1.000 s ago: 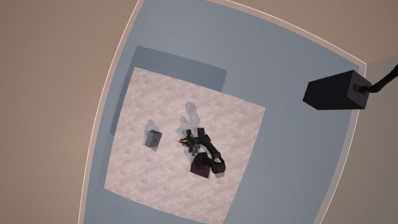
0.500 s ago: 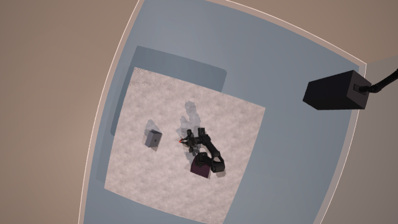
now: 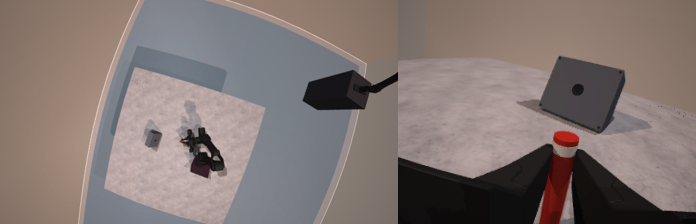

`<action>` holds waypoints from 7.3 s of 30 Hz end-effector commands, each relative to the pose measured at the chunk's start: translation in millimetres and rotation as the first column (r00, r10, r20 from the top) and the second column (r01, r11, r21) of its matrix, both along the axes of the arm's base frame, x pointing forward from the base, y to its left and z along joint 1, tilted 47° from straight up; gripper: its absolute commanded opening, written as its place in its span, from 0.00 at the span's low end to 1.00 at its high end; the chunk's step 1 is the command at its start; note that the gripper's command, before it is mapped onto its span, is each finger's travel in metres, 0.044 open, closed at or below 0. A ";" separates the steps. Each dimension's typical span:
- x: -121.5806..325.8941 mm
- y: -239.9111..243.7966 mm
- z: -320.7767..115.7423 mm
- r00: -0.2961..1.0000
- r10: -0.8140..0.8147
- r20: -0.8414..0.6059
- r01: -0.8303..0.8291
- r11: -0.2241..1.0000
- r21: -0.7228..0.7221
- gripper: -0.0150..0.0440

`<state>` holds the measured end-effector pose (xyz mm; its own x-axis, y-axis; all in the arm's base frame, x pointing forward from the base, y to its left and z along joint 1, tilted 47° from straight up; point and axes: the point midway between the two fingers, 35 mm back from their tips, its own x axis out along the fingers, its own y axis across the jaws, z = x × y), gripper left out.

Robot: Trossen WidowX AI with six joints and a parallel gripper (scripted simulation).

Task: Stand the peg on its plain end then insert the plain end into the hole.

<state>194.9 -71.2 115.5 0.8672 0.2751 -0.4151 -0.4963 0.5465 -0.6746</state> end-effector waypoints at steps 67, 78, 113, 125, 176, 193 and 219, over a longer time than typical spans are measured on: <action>-3.3 -3.1 0.0 0.999 0.035 0.038 -0.036 0.999 0.020 0.47; -3.3 -3.1 0.0 0.999 0.035 0.038 -0.036 0.999 0.020 0.88; -7.5 111.8 107.4 0.999 0.037 0.030 -0.038 0.999 0.019 1.00; -6.8 111.2 104.1 0.999 -0.001 -0.035 0.002 0.999 0.052 1.00; 20.3 68.7 47.6 0.352 -0.890 -0.291 0.409 0.426 -0.807 1.00; 23.4 59.8 40.2 0.341 -0.894 -0.289 0.399 0.416 -0.817 1.00; 27.3 32.2 13.5 0.336 -0.892 -0.301 0.395 0.424 -0.815 1.00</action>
<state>223.1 -33.4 133.3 0.0454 -0.7196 -0.6929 -0.5255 0.5727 -0.6292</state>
